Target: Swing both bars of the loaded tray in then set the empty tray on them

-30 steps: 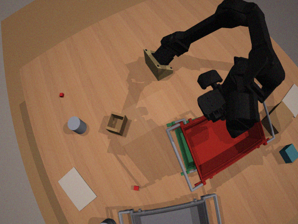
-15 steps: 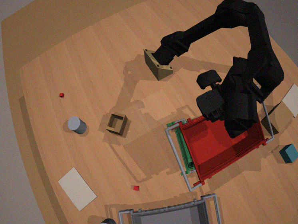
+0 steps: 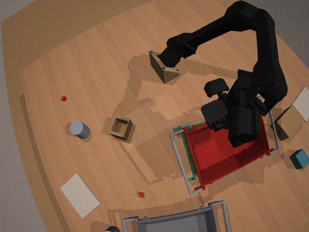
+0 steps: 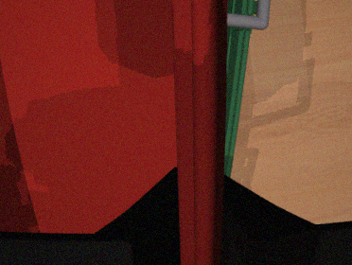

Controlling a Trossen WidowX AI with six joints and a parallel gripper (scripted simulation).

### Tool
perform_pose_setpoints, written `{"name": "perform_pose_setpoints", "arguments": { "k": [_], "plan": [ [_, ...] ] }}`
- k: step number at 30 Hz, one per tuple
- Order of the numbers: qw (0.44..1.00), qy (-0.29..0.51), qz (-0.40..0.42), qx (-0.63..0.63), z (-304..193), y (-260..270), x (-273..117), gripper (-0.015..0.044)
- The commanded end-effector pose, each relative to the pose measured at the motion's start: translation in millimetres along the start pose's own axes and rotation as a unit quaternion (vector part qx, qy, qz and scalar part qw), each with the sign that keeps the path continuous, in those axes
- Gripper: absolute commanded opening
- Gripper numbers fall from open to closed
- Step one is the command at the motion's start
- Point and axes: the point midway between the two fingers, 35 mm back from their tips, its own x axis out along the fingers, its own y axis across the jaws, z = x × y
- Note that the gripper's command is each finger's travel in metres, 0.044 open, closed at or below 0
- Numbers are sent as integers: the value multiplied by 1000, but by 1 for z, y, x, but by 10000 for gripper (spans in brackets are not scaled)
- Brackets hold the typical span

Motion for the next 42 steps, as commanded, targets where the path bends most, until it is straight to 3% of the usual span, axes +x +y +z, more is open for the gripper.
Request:
{"name": "perform_pose_setpoints", "arguments": {
  "k": [1, 10, 42],
  "plan": [
    [1000, 7, 4, 16, 2, 1, 5, 0],
    [999, 18, -9, 45, 0, 1, 25, 0],
    [998, 23, -15, 56, -7, -13, 39, 0]
  ]
}}
